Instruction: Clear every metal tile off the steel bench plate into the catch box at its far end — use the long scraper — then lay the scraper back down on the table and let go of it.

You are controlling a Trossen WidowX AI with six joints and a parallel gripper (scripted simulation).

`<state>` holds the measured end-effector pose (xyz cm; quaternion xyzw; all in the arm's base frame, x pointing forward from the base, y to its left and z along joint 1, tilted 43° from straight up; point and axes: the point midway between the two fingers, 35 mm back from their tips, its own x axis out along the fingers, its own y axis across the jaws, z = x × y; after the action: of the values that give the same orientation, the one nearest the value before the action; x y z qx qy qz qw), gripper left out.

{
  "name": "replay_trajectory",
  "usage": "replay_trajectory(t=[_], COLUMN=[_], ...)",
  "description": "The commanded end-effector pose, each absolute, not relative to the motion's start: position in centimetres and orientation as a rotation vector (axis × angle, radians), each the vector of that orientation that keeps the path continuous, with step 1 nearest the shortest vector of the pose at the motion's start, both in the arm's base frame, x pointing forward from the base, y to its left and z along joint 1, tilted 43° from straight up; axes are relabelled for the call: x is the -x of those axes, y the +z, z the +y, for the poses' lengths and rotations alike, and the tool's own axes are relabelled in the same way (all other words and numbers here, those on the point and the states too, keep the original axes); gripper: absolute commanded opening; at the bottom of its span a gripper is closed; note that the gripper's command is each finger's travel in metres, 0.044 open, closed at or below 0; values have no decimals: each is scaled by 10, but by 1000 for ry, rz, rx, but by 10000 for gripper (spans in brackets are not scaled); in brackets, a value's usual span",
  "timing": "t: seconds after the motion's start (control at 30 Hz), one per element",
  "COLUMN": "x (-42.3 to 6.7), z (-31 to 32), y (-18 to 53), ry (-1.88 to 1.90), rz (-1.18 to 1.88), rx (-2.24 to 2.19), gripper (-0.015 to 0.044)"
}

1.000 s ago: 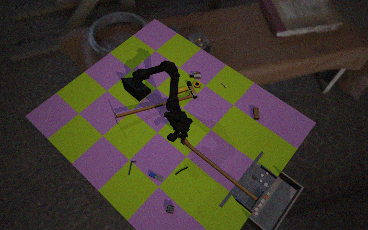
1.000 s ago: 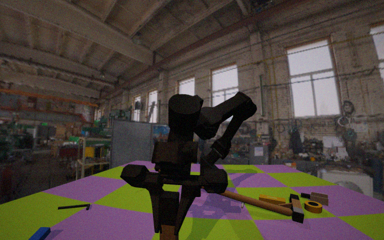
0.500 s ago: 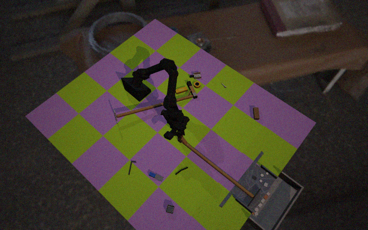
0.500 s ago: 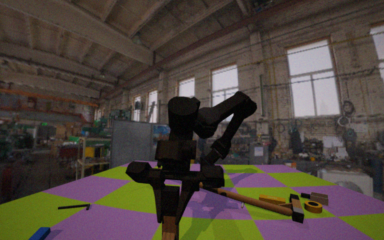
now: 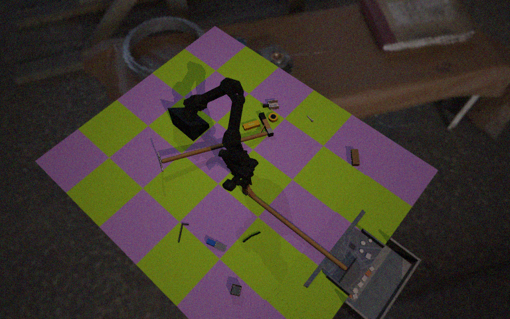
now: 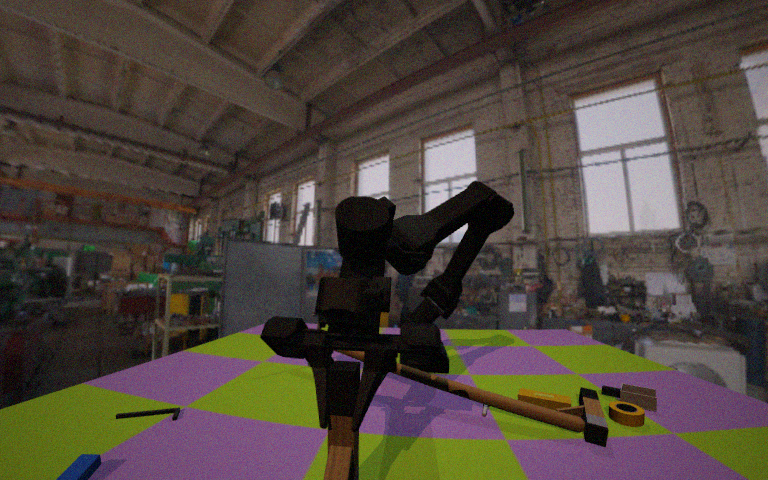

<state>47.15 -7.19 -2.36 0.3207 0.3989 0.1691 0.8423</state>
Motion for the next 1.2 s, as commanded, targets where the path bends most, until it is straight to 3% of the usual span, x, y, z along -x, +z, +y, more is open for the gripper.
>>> replay_trajectory(t=[0.0, 1.17], x=[-466, -410], z=[-78, -83], y=[-21, -27], ry=[349, 345], rz=[832, 833], rx=[-675, -675], gripper=[0, 0])
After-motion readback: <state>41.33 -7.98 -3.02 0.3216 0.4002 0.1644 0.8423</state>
